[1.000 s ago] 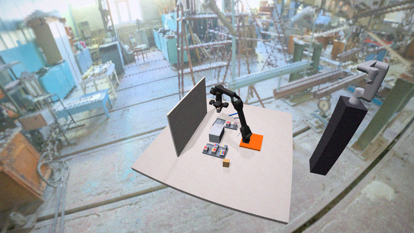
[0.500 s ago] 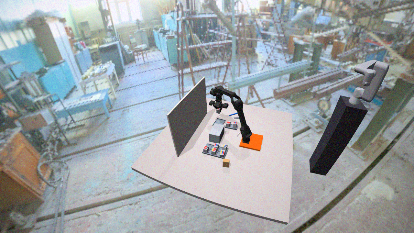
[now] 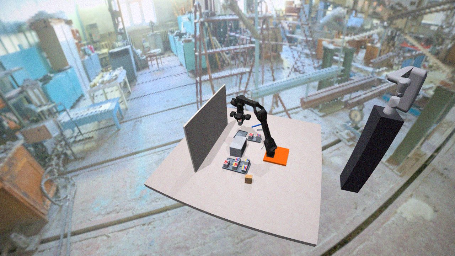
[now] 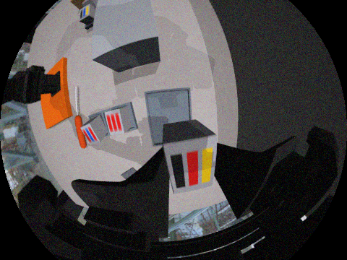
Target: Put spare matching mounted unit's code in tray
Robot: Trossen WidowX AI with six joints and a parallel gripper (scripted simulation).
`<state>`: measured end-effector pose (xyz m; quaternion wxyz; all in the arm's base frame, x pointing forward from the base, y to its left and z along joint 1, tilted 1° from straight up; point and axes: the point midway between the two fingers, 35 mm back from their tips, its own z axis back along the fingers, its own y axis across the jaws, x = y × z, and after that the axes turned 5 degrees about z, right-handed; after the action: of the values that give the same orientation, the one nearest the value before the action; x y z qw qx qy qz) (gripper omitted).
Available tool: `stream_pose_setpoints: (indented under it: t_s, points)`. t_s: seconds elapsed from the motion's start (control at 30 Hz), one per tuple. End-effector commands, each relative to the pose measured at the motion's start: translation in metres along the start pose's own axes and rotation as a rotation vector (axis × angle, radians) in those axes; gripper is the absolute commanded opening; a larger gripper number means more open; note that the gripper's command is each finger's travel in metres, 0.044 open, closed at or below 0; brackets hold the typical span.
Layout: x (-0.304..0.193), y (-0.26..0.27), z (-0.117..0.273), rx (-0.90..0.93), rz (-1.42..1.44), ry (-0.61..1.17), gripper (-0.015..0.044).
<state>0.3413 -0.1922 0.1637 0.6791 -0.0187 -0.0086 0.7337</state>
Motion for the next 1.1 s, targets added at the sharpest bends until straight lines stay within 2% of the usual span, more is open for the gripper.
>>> stream_pose_setpoints:
  t_s: [0.0, 1.07]
  points:
    - [0.000, 0.000, -0.003, 0.000, 0.004, -0.003, 0.0000]
    - [-0.001, -0.002, -0.025, 0.001, 0.004, -0.004, 0.0000]
